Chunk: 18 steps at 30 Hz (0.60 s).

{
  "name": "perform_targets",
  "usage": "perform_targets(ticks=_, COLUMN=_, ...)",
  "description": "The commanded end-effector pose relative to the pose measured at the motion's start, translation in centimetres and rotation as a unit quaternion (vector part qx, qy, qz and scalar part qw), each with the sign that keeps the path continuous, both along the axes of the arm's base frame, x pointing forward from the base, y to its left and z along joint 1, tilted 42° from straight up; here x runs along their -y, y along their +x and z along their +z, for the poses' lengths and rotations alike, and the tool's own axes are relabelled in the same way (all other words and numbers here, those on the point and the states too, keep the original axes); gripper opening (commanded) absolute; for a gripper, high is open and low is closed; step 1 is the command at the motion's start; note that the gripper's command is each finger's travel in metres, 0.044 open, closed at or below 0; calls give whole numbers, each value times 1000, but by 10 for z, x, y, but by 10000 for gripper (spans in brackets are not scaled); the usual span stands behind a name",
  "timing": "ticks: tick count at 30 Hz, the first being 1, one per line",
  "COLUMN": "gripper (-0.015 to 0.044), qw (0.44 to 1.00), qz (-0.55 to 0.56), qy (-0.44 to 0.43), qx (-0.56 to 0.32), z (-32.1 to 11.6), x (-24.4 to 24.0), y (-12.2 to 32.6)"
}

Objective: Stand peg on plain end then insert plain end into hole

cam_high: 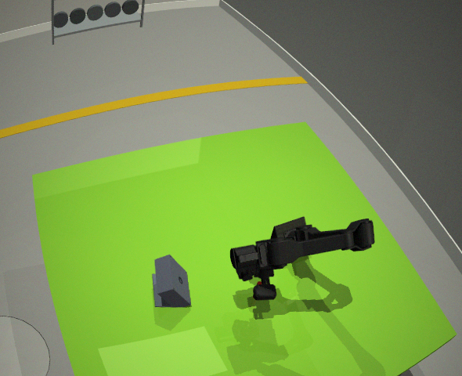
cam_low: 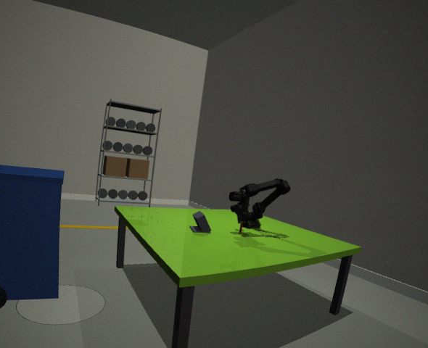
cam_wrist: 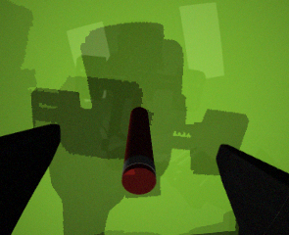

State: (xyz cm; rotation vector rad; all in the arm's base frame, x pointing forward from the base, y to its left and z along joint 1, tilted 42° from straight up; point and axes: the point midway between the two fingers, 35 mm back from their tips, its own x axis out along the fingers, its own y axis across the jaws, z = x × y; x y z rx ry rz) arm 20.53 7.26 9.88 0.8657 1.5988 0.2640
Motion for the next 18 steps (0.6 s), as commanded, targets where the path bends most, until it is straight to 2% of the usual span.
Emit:
perform_targets(ticks=1, gripper=440, qw=1000, qz=0, qy=3, qx=0, z=-4, x=-5, y=-1)
perform_targets(ticks=7, gripper=440, qw=1000, qz=0, qy=4, qx=0, z=-9, x=-10, y=-2)
perform_targets(ticks=18, gripper=151, qw=1000, qz=1, qy=1, qx=0, z=-8, x=-7, y=-1)
